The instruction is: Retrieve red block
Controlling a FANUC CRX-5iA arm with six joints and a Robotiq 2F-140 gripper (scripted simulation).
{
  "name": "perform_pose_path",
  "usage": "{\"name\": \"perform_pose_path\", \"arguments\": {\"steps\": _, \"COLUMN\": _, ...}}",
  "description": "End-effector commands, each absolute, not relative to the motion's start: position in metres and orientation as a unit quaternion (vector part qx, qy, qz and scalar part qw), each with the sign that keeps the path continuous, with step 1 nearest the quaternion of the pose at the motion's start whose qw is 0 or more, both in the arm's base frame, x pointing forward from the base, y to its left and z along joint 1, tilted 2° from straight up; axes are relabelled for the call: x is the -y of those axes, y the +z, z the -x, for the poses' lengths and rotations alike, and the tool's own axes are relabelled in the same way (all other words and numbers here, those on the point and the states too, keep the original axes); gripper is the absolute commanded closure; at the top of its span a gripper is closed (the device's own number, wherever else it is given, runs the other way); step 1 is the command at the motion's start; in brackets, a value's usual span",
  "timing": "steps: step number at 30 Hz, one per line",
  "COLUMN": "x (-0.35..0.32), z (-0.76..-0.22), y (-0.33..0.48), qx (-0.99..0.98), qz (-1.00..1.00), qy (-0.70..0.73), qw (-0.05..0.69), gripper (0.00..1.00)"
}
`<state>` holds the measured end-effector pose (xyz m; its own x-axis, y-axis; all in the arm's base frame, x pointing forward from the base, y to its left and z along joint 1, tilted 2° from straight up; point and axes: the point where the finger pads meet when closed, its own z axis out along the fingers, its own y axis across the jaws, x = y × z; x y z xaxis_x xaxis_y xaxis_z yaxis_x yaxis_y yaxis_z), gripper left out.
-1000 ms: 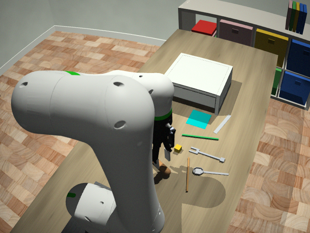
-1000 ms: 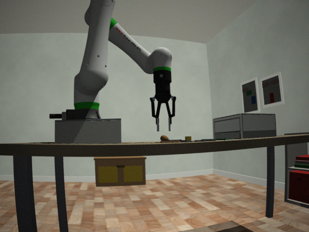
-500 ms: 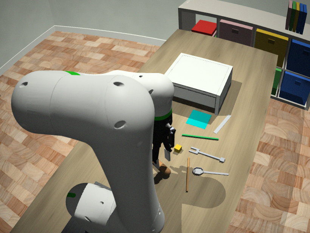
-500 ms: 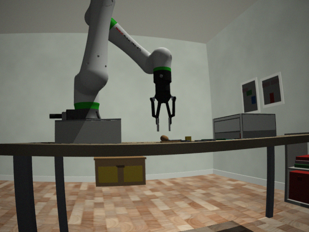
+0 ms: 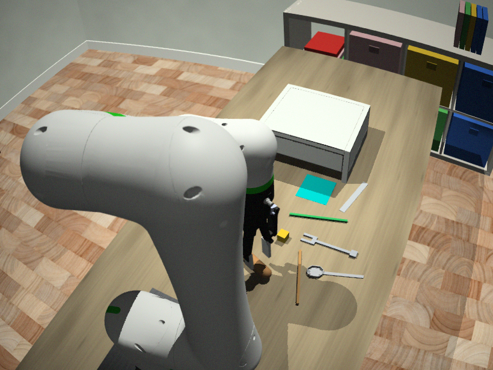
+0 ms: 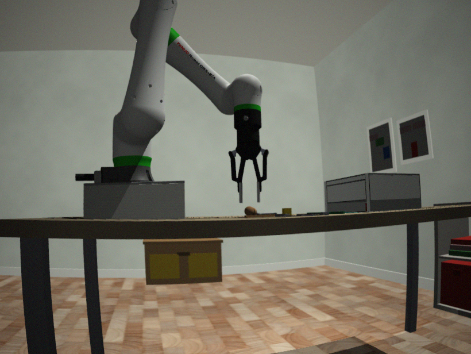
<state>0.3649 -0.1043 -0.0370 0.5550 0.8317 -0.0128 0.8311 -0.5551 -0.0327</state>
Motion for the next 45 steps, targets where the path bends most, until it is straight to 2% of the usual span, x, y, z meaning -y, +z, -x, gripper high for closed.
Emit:
{"name": "perform_pose_path", "arguments": {"steps": 1, "x": 0.104, "z": -0.365, "y": -0.041, "qx": 0.471, "qz": 0.882, "qy": 0.013, "qw": 0.011, "gripper": 0.66}}
{"name": "perform_pose_path", "arguments": {"steps": 45, "x": 0.104, "z": -0.364, "y": -0.081, "qx": 0.471, "qz": 0.882, "qy": 0.013, "qw": 0.011, "gripper": 0.66}}
